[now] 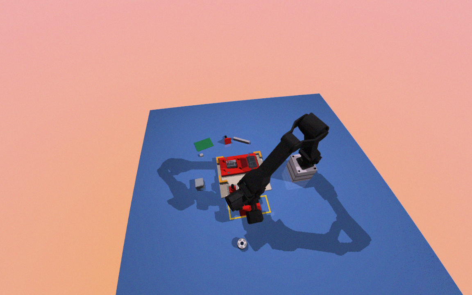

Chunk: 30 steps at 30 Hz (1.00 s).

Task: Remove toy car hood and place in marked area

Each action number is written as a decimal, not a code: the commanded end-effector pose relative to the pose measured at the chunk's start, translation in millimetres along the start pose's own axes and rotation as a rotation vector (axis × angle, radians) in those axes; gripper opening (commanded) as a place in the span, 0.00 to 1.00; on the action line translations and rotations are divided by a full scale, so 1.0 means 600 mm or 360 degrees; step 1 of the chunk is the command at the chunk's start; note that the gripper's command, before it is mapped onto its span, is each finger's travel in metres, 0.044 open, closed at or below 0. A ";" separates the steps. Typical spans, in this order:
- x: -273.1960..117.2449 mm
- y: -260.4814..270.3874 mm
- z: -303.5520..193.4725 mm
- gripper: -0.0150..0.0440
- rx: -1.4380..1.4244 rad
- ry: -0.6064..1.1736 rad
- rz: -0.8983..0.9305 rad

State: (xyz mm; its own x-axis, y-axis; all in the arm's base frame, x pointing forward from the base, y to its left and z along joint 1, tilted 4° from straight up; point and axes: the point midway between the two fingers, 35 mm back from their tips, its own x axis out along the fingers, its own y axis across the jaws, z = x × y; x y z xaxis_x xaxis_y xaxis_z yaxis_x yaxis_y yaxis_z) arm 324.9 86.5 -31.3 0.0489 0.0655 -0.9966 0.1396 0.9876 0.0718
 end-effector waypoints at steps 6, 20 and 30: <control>0.003 0.000 0.000 0.34 0.0000 0.0000 0.0000; 0.003 0.000 0.000 0.97 0.0000 0.0000 0.0000; -0.115 0.000 0.001 1.00 0.0000 -0.0001 0.0000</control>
State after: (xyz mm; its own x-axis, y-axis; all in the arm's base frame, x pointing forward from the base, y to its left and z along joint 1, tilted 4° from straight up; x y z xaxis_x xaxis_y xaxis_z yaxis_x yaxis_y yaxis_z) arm 322.3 82.7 21.6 0.0441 0.0636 -0.9970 0.1468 0.9867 0.0694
